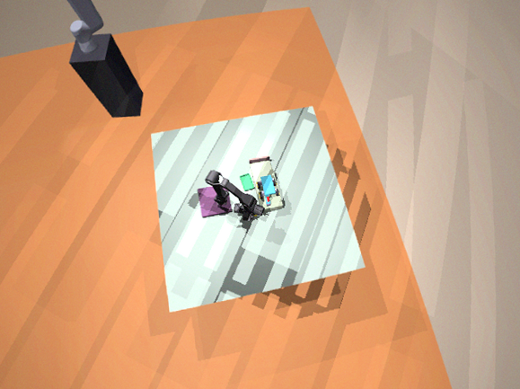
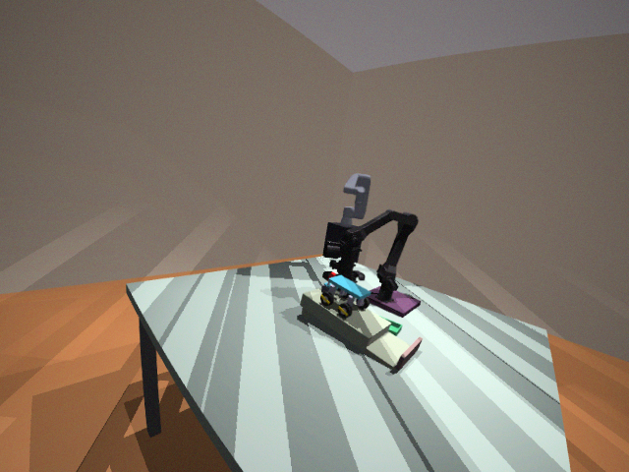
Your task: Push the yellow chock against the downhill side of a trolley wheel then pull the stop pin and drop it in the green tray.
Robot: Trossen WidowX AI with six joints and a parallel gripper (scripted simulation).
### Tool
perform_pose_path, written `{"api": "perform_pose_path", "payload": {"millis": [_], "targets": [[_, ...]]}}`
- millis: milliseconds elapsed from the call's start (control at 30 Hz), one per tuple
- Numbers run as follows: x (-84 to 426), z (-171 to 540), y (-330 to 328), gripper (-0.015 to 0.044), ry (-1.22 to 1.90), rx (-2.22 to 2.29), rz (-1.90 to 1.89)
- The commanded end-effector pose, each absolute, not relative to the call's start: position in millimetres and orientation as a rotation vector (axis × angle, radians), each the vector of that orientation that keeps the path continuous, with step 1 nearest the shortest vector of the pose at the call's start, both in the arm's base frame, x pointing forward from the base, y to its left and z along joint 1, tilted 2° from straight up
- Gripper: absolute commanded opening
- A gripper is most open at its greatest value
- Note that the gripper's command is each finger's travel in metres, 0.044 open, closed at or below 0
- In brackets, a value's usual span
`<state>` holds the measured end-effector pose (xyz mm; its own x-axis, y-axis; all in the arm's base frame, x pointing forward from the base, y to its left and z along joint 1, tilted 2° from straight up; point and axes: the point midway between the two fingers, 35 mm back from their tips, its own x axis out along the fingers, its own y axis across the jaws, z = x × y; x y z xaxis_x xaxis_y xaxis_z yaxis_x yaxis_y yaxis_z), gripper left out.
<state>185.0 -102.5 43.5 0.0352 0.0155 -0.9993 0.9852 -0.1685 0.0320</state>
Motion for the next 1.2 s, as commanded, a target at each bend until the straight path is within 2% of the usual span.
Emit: {"api": "perform_pose_path", "payload": {"millis": [0,167,300,600,633,1167], "targets": [[182.6,37.5,-101.7,0.0190,1.123,1.361,-1.312],[182.6,37.5,-101.7,0.0190,1.123,1.361,-1.312],[184.3,40.6,-102.0,0.0085,1.118,1.362,-1.300],[184.3,40.6,-102.0,0.0025,1.118,1.362,-1.300],[184.3,41.4,-102.0,0.0000,1.118,1.362,-1.301],[180.3,92.6,-100.9,0.0000,1.123,1.361,-1.312]]}}
